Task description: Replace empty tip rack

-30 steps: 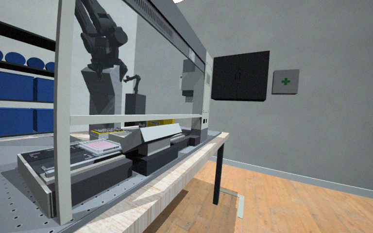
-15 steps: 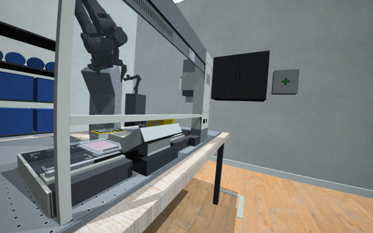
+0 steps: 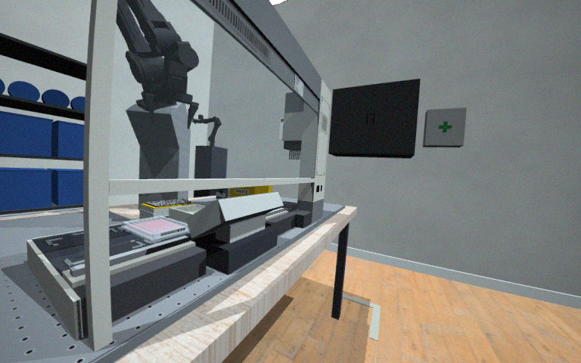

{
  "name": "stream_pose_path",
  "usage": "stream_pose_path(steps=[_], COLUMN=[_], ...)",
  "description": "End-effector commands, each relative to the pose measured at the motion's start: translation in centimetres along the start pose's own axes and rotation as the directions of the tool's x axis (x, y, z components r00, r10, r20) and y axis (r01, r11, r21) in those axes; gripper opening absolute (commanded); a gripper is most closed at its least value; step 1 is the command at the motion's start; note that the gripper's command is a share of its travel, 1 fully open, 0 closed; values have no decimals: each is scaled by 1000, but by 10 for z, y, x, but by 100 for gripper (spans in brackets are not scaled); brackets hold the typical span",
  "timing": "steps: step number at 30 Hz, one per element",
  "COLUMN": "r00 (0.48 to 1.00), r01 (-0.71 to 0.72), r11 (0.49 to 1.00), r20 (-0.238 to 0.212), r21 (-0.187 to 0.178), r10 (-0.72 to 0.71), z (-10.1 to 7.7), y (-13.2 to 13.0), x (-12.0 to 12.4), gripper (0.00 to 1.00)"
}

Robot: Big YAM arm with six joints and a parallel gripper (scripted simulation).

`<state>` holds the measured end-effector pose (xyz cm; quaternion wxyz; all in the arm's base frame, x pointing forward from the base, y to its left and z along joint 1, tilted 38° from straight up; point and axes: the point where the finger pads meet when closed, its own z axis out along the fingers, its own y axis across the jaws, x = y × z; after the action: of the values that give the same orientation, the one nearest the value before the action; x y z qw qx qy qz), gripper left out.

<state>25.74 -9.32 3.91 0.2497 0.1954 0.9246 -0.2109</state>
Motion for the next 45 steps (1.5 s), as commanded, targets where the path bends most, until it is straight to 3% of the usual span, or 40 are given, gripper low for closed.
stream_pose_path(steps=[1, 11, 17, 30, 45], r00=[995, 957, 946, 852, 660], r01=[96, 291, 325, 523, 751], r11=[995, 957, 946, 853, 660], r20=[5, 5, 5, 5, 3], r21=[3, 4, 4, 5, 6], r10=[-96, -291, -325, -523, -751], z=[-2, -2, -2, -2, -2], y=[-3, -3, -3, -4, -4], x=[-6, -6, -6, -5, -5], gripper=[100, 100, 100, 100, 100])
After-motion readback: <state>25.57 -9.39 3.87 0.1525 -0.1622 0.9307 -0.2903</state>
